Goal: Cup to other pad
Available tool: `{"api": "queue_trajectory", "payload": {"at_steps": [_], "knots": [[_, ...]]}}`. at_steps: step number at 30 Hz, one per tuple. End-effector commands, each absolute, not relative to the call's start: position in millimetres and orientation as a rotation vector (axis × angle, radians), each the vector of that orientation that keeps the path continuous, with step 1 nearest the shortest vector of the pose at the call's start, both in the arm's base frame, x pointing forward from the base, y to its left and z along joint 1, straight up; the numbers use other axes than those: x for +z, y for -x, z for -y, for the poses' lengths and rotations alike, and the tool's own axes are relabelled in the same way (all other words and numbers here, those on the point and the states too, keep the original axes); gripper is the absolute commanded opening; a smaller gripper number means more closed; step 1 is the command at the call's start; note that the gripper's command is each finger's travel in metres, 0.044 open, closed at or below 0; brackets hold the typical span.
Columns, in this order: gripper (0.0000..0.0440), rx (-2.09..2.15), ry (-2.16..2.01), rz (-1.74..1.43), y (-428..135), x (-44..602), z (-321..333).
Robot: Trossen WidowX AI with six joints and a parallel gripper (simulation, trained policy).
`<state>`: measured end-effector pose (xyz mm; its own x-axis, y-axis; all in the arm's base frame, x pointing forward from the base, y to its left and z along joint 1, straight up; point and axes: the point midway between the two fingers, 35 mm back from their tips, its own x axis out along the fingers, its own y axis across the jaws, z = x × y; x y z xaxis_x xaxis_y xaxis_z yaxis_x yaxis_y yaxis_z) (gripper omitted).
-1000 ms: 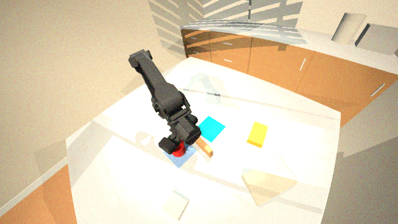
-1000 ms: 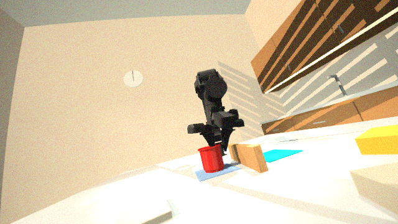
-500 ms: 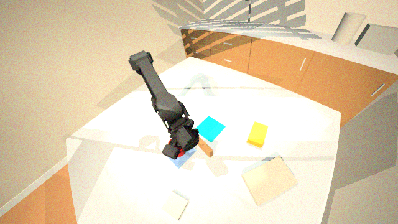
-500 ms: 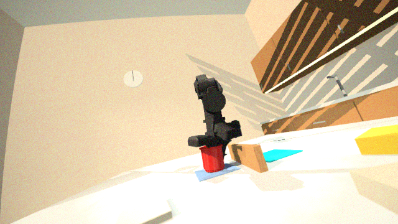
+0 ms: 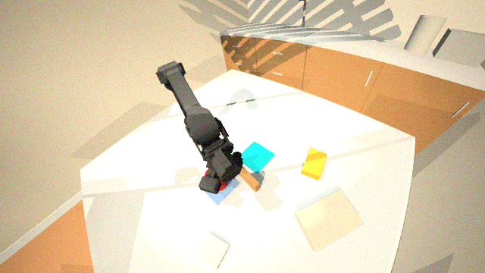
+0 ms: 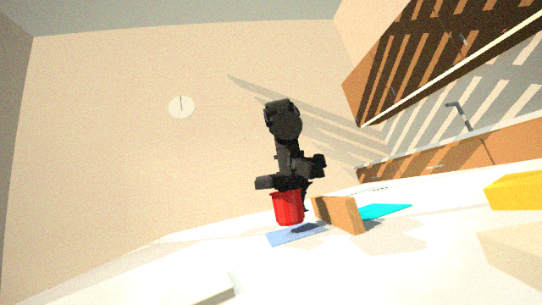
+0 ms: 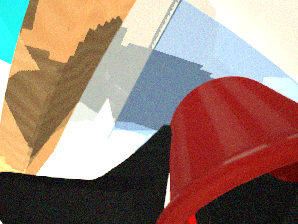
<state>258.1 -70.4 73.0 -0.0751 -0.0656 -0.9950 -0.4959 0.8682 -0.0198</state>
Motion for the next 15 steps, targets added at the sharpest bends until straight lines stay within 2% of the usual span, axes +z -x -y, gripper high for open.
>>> {"api": "queue_trajectory", "payload": {"at_steps": [1, 15], "knots": [[0.0001, 0.396, 0.473, -1.595, -264.5, 83.3, 67.5], [0.0, 0.424, 0.533, -1.528, -285.4, 111.2, 48.0]]}}
